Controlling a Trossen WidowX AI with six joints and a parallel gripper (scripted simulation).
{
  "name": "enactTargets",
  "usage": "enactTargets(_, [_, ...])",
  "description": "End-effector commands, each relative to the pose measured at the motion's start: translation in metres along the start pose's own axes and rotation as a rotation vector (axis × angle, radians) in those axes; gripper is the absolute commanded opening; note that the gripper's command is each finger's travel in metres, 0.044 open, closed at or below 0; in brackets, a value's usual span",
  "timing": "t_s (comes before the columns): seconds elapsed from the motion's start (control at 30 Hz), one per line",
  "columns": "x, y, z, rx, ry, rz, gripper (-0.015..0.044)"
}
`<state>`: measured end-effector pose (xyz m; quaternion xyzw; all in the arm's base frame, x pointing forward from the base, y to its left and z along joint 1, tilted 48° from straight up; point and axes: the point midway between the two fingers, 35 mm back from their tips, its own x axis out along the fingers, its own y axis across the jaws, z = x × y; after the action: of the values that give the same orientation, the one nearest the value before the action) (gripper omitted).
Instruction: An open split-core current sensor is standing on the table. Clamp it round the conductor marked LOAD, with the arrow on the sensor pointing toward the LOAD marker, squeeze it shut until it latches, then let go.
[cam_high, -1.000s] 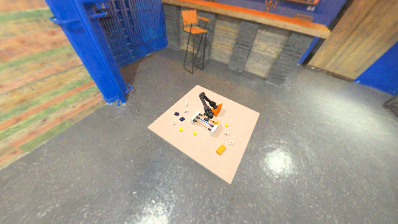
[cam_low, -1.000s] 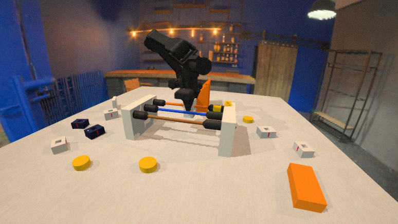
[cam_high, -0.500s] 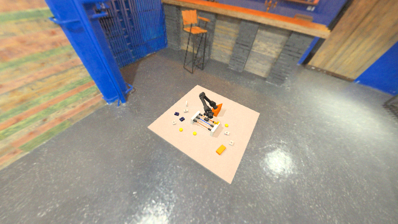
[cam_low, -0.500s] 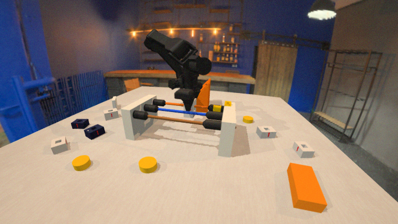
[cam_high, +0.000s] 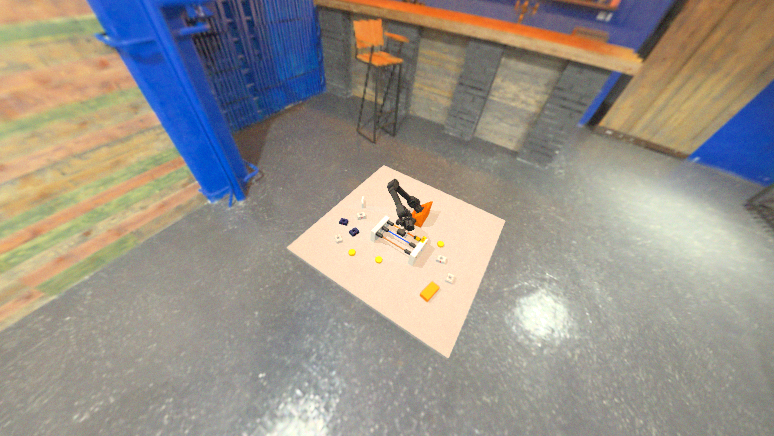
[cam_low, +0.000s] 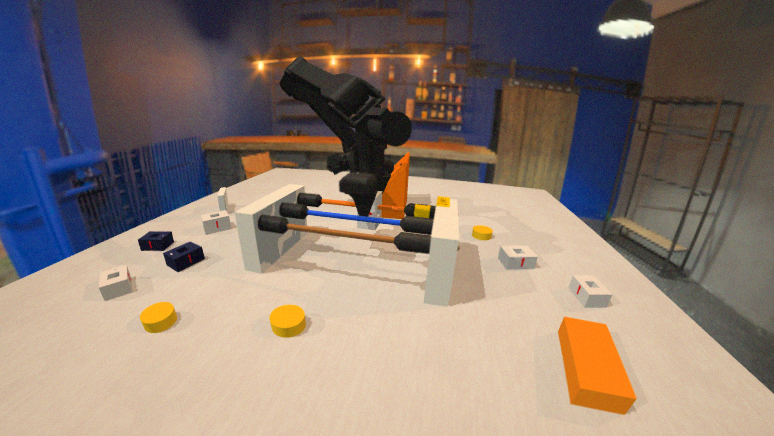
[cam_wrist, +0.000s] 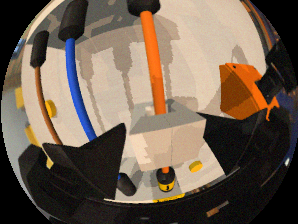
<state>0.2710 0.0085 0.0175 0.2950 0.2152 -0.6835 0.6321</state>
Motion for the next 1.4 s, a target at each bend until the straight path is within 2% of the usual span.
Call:
enactTargets(0.0, [0.000,0.000,0.000,0.001,0.000,0.000,0.0440])
enactTargets(0.27, [-0.002,0.000,0.000,0.000,0.001,0.001,0.0440])
enactTargets(0.53, [-0.098,-0.003,0.000,-0.015,0.002,0.028,0.0440])
enactTargets(1.37, [-0.101,-0.003,0.000,-0.015,0.002,0.029,0.0440])
